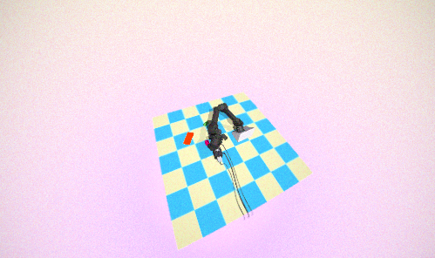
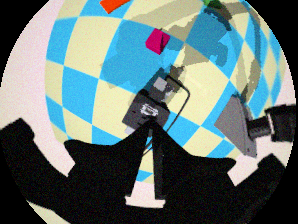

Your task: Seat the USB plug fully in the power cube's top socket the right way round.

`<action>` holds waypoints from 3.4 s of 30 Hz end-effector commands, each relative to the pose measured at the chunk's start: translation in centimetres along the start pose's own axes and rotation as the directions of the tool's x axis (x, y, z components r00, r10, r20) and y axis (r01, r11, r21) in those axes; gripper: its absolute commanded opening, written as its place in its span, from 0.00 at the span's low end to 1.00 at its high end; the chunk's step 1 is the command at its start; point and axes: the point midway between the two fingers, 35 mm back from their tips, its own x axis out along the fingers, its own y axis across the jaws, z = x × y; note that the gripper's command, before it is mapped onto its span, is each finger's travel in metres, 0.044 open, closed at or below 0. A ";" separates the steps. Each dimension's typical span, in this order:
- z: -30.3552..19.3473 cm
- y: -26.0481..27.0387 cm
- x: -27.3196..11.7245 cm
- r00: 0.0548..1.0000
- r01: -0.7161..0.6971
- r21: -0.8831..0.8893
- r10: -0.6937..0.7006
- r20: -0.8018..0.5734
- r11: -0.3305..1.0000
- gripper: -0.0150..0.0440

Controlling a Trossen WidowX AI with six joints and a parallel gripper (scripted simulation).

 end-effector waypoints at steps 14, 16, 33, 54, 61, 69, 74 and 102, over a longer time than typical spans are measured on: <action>0.0 0.0 0.0 1.000 -0.001 -0.435 0.001 -0.001 0.900 0.25; 0.0 0.0 0.0 1.000 -0.001 -0.481 0.001 -0.001 0.876 0.25; 0.0 0.0 0.0 1.000 -0.001 -0.812 0.001 -0.001 0.584 0.25; 0.0 0.0 0.0 1.000 -0.001 -0.997 0.001 -0.001 0.074 0.25; 0.0 0.0 0.0 1.000 -0.001 -0.994 0.001 -0.001 -0.109 0.25; 0.0 0.0 0.0 1.000 -0.001 -0.950 0.001 -0.001 -0.314 0.25; 0.0 0.0 0.0 1.000 0.000 -0.901 0.001 -0.001 -0.435 0.25; 0.0 0.0 0.0 1.000 0.000 -0.414 0.001 -0.001 -0.910 0.25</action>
